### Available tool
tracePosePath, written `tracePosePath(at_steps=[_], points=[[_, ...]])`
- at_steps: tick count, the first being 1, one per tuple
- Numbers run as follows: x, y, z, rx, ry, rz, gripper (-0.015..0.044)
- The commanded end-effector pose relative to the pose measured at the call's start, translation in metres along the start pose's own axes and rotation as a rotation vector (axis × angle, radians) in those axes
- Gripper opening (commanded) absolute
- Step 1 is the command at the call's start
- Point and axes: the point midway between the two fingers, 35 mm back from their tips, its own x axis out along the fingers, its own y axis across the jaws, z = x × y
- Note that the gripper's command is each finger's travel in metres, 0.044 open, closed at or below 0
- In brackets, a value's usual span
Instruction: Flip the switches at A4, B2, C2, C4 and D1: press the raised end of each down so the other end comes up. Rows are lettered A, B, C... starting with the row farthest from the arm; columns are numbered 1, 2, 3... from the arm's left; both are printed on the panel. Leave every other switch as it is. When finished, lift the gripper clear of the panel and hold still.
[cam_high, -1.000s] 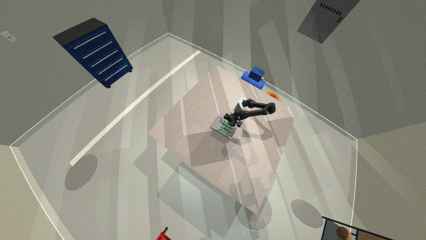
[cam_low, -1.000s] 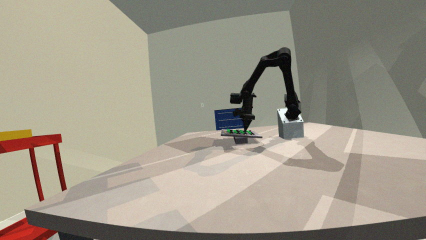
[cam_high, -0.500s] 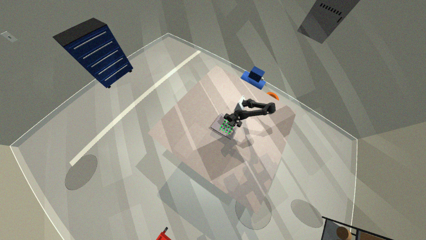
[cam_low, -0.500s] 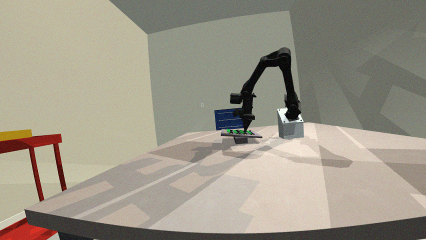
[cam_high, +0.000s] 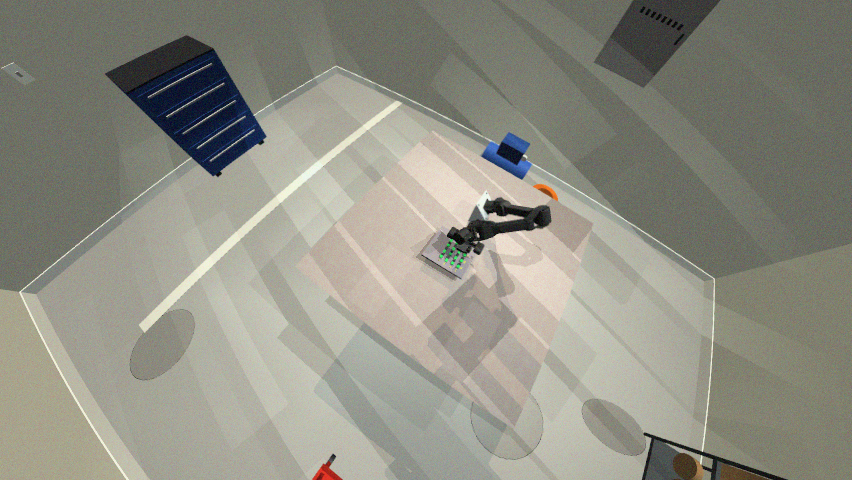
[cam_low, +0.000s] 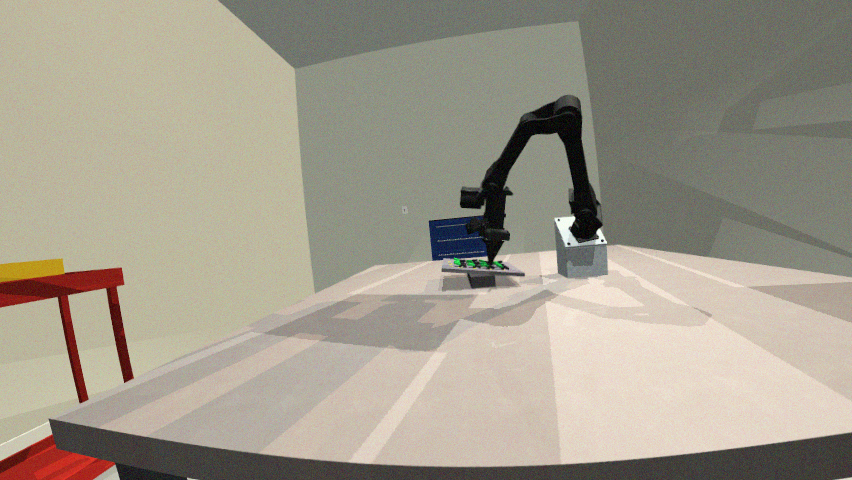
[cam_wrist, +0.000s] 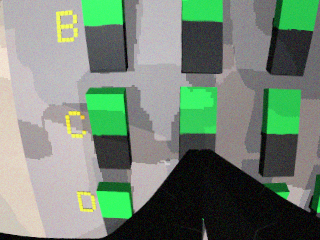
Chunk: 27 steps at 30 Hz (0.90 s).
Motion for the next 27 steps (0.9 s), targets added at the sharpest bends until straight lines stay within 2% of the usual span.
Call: tracePosePath(at_steps=[1, 25, 27], points=[[0.0011, 0.0003, -0.0001, 0.005, -0.001, 0.003, 0.0000], [0.0043, 0.0004, -0.0002, 0.005, -0.001, 0.004, 0.0000], [-0.0044, -0.0009, 0.0011, 0.001, 0.003, -0.002, 0.0000]])
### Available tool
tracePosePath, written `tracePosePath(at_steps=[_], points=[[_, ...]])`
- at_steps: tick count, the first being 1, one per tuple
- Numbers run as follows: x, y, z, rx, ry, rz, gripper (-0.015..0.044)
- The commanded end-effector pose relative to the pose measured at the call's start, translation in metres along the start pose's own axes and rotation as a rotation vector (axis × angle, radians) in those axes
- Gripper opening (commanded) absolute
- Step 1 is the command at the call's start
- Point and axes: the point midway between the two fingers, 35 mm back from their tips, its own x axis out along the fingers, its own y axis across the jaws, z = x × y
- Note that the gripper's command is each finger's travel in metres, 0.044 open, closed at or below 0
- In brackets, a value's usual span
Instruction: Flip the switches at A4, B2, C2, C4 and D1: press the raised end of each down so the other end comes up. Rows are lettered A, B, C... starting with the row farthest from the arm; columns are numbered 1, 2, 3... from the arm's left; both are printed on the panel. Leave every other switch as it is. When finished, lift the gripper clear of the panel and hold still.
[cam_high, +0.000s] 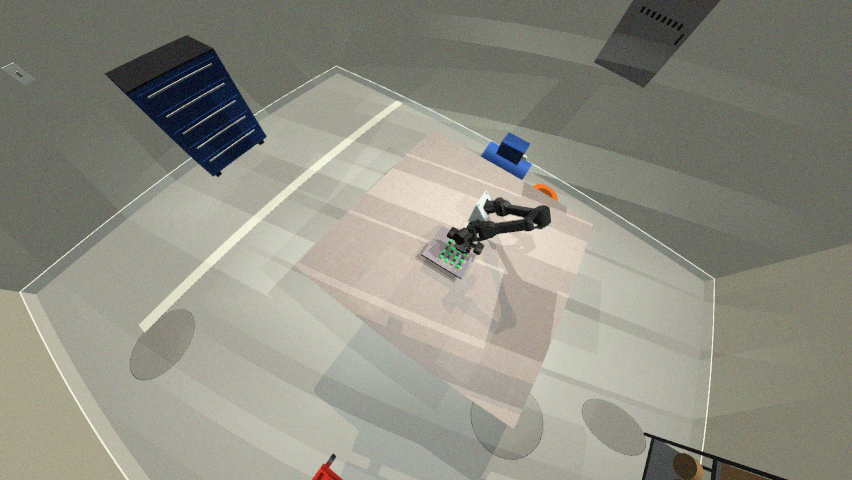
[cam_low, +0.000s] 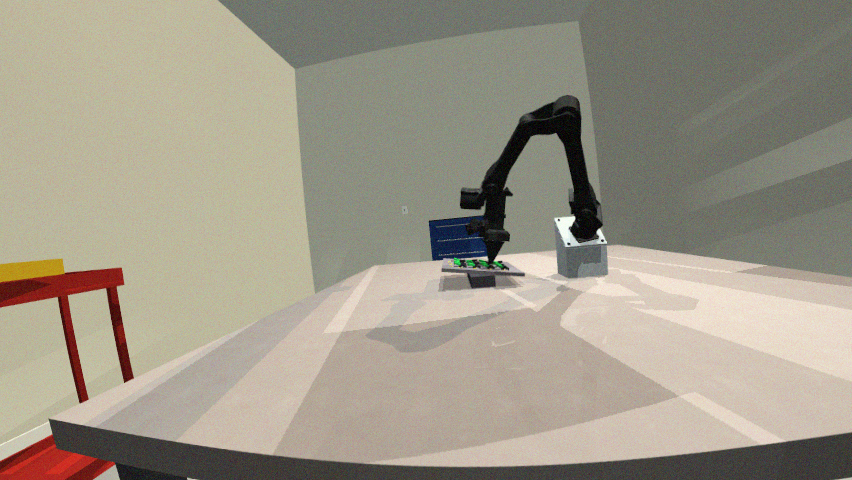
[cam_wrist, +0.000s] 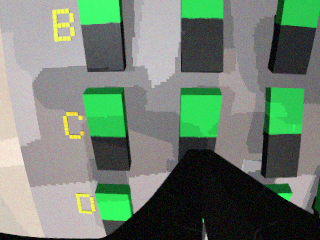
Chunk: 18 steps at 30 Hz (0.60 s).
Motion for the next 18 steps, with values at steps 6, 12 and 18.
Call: tracePosePath(at_steps=[6, 12, 18], points=[[-0.063, 0.000, 0.003, -0.001, 0.023, -0.002, 0.0000], [-0.064, -0.016, 0.009, -0.001, 0.023, -0.004, 0.0000], [-0.064, -0.067, 0.022, -0.003, 0.021, -0.006, 0.0000]])
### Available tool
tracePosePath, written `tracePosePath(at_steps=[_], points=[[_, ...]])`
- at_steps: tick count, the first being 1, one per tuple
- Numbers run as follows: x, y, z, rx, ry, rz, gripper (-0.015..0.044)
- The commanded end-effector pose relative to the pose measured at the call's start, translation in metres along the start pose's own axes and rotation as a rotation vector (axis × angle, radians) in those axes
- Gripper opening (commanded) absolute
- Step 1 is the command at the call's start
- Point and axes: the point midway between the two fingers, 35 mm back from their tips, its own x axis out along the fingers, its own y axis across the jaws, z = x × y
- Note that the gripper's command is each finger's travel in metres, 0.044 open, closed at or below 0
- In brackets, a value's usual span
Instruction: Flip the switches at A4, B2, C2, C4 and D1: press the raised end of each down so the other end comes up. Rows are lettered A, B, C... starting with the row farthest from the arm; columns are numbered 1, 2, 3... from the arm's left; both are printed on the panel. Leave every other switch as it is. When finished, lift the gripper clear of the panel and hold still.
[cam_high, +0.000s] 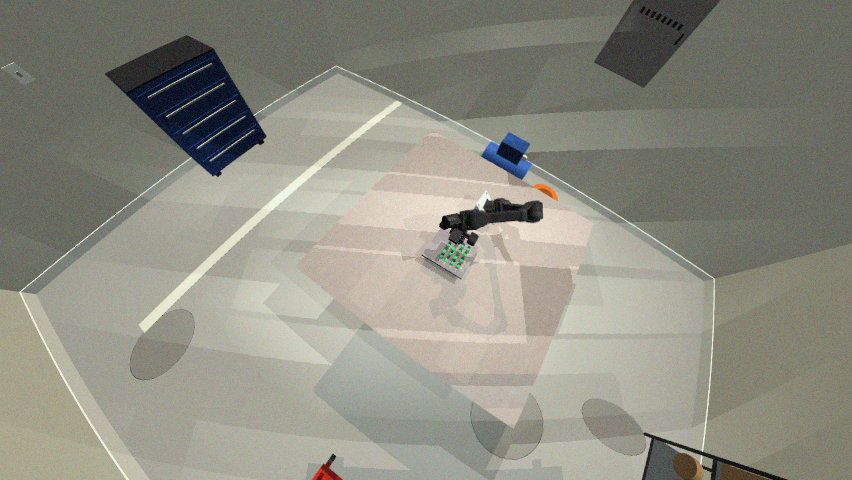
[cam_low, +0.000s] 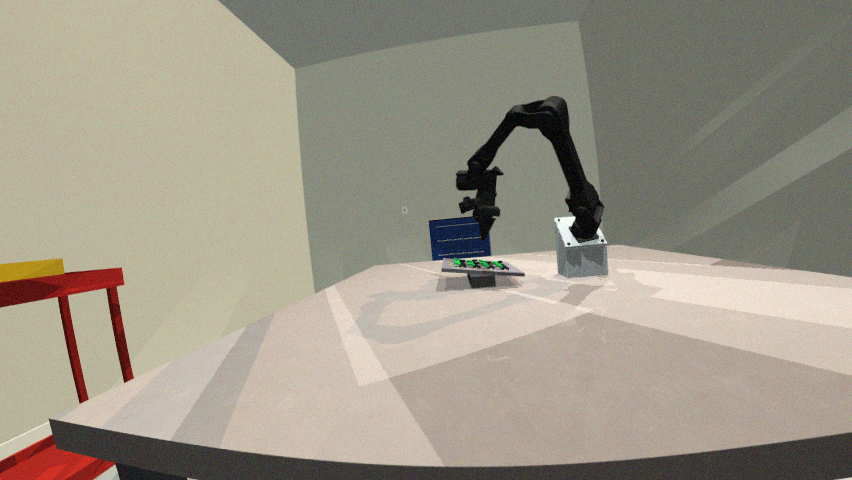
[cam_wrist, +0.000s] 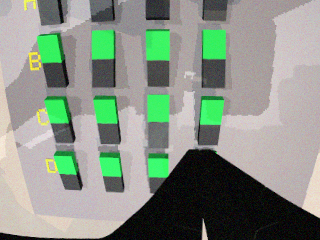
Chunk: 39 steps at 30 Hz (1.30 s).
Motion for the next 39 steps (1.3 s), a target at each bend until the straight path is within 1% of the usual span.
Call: tracePosePath(at_steps=[1, 3, 6, 7, 12, 15, 30, 39], points=[[0.003, -0.016, 0.000, 0.002, 0.013, 0.005, 0.0000], [0.006, -0.016, 0.000, 0.002, 0.015, 0.006, 0.0000], [0.035, -0.015, 0.000, 0.001, 0.036, 0.007, 0.0000], [0.038, -0.015, 0.000, 0.001, 0.038, 0.007, 0.0000], [0.038, -0.015, 0.000, 0.001, 0.038, 0.007, 0.0000], [0.047, -0.015, 0.000, 0.001, 0.038, 0.008, 0.0000], [0.062, -0.015, 0.000, 0.001, 0.037, 0.009, 0.0000], [0.062, -0.015, 0.000, 0.001, 0.037, 0.009, 0.0000]])
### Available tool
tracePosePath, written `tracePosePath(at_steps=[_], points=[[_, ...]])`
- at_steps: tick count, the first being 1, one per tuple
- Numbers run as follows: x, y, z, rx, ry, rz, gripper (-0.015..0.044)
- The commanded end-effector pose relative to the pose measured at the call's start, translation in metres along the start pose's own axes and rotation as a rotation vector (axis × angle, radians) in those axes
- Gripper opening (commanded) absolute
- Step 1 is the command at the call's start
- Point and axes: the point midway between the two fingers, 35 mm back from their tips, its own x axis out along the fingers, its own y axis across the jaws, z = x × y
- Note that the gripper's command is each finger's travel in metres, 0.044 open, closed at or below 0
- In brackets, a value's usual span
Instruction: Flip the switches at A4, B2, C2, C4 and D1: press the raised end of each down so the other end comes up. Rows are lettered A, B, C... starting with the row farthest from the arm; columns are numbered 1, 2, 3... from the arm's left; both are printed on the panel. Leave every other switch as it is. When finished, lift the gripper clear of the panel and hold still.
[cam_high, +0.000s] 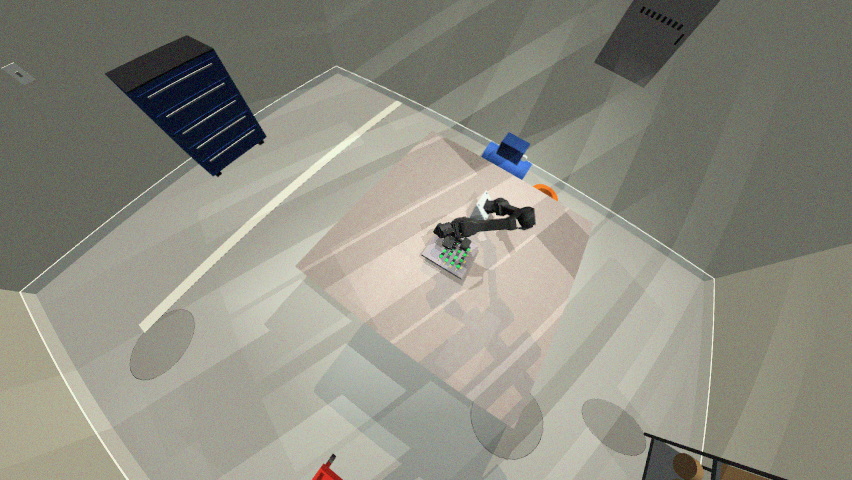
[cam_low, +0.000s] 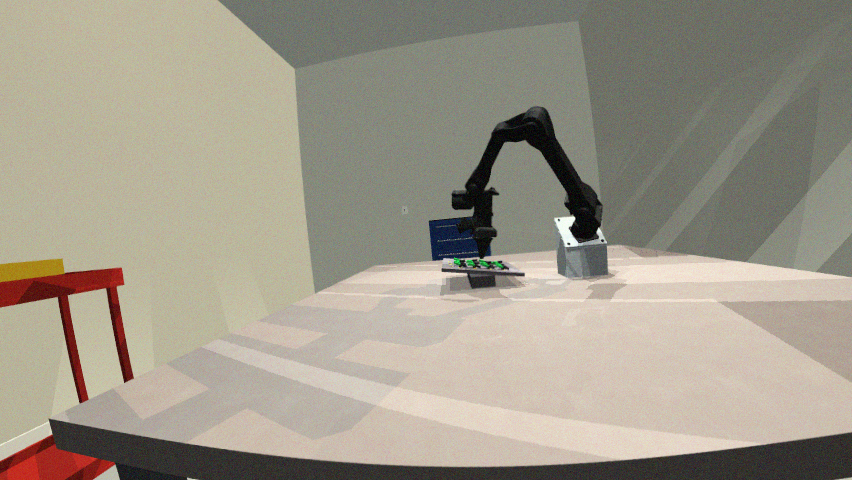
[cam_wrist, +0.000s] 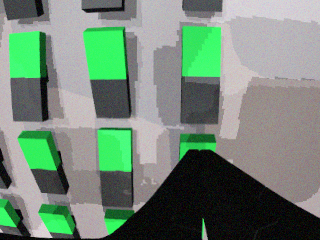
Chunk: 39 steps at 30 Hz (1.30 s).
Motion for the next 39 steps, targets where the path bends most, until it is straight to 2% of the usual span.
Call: tracePosePath(at_steps=[1, 39], points=[[0.0014, 0.0000, -0.0005, 0.007, 0.000, 0.004, 0.0000], [0.0047, 0.0000, -0.0004, 0.007, 0.000, 0.004, 0.0000]])
